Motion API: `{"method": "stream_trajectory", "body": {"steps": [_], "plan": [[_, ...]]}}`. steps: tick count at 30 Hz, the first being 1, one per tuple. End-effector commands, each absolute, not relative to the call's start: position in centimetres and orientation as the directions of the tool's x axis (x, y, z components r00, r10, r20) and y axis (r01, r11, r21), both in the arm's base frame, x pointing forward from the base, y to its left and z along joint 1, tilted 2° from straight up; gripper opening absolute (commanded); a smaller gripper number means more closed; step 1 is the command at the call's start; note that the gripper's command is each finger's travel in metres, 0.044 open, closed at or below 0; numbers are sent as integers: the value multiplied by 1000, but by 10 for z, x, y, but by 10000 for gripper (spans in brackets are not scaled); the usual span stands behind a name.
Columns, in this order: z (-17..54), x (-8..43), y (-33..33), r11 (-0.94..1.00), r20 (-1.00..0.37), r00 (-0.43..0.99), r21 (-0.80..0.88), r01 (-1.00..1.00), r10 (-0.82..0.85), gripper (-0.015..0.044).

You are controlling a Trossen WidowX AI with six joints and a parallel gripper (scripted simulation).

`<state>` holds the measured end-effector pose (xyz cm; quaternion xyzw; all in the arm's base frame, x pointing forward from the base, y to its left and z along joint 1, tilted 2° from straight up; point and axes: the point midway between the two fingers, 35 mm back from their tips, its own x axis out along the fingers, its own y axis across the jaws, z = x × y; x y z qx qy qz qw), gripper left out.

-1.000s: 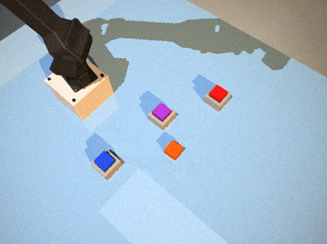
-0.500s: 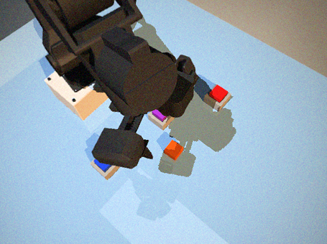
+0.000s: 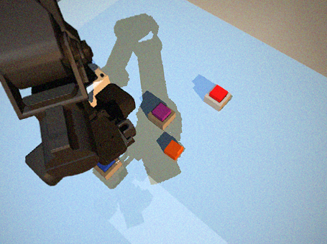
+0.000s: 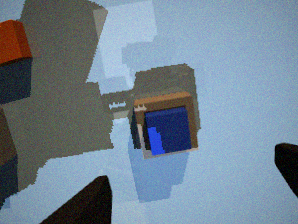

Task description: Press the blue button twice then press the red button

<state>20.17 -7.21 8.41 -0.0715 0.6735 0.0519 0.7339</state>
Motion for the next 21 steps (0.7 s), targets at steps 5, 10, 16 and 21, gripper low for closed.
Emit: {"method": "stream_trajectory", "body": {"steps": [5, 10, 16, 21], "plan": [[34, 197, -72, 986, -998, 55, -24, -166, -16, 164], [34, 197, -72, 986, -998, 55, -24, -166, -16, 32], [34, 197, -72, 986, -998, 55, -24, -166, -16, 20], [31, 197, -72, 986, -998, 55, -24, -166, -16, 20]]}}
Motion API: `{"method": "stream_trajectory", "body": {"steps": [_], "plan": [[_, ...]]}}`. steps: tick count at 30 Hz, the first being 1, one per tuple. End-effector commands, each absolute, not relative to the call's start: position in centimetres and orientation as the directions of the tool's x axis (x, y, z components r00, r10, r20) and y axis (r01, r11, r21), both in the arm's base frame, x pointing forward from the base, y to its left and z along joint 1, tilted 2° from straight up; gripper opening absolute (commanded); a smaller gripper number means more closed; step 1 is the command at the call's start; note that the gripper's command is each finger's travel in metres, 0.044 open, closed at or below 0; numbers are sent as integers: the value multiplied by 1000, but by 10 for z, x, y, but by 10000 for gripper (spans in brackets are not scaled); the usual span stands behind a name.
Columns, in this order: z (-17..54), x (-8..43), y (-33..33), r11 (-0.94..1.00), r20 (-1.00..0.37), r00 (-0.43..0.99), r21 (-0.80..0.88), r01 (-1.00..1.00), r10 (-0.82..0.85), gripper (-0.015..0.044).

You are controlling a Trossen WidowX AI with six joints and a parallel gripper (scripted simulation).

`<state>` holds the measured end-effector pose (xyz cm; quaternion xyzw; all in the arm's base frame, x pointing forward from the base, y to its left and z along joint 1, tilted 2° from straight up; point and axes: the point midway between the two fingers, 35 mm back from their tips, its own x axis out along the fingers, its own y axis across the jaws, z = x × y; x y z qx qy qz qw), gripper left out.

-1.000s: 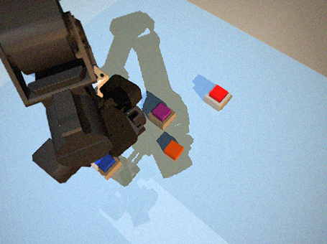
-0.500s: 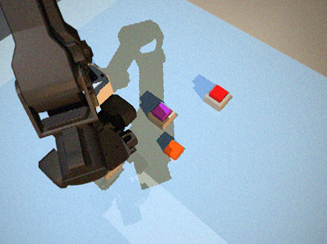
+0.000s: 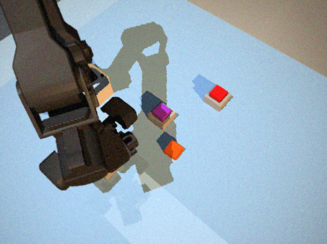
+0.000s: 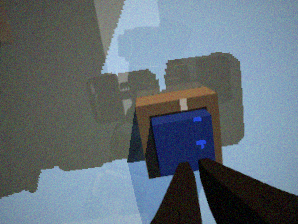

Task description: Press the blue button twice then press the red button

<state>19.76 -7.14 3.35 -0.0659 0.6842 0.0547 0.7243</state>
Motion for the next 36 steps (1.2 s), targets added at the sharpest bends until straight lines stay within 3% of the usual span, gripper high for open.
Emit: {"method": "stream_trajectory", "body": {"steps": [1, 36], "plan": [[30, 198, -72, 986, -998, 55, -24, -166, -16, 20], [-1, 199, -72, 986, -998, 55, -24, -166, -15, 20]]}}
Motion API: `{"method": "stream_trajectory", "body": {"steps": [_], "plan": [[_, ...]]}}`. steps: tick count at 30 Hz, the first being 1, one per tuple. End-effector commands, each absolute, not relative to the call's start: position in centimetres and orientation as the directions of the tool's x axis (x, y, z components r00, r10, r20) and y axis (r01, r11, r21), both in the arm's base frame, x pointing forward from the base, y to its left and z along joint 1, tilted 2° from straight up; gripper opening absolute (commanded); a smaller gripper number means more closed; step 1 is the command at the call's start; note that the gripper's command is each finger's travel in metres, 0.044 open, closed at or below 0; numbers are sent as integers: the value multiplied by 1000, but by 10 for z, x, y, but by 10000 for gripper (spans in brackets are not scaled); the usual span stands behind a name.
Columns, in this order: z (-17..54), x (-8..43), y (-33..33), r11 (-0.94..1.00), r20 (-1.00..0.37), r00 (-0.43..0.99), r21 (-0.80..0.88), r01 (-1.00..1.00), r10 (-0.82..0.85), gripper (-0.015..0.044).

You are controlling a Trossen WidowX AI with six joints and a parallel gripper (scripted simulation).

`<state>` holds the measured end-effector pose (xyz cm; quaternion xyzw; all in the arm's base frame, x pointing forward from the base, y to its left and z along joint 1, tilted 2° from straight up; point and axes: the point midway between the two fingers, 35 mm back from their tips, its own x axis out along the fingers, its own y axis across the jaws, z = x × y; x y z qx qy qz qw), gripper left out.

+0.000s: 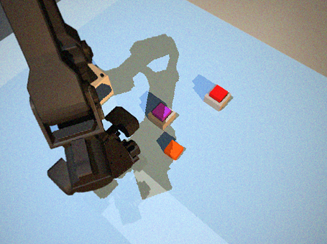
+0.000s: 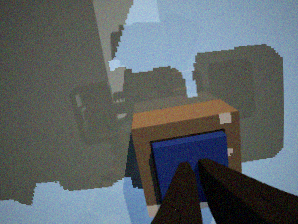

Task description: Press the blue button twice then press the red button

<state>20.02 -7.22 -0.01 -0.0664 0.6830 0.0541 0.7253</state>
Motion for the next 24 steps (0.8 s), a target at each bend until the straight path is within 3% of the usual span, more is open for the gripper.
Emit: {"method": "stream_trajectory", "body": {"steps": [1, 7, 24], "plan": [[-1, 199, -72, 986, -998, 55, -24, -166, -15, 20], [34, 197, -72, 986, -998, 55, -25, -166, -16, 20], [14, 199, -73, 986, -998, 55, -24, -166, -16, 20]]}}
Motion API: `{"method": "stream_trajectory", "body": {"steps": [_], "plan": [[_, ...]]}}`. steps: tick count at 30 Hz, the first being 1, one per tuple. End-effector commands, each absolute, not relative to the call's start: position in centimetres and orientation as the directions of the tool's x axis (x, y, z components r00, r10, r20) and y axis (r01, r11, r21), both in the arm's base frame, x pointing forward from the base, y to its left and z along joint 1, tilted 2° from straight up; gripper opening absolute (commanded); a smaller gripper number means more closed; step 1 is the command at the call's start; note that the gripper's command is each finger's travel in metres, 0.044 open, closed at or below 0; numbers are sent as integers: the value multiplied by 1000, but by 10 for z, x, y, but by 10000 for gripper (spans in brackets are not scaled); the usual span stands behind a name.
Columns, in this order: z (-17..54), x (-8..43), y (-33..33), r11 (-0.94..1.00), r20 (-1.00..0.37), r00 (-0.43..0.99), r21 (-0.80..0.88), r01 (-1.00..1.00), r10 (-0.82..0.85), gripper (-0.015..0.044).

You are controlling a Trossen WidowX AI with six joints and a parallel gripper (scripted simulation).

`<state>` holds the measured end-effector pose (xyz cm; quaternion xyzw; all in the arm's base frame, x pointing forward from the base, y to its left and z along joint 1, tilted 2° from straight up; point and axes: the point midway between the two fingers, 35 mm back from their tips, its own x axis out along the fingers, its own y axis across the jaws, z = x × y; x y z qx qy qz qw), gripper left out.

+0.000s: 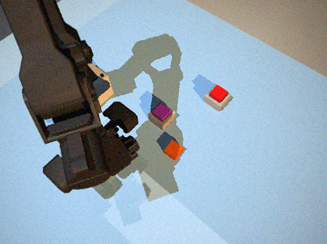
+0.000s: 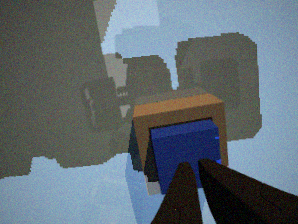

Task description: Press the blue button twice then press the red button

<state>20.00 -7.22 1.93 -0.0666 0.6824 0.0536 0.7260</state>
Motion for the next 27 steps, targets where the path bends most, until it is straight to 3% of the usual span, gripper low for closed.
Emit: {"method": "stream_trajectory", "body": {"steps": [1, 27], "plan": [[12, 199, -73, 986, -998, 55, -24, -166, -16, 20], [-1, 199, -72, 986, -998, 55, -24, -166, -15, 20]]}}
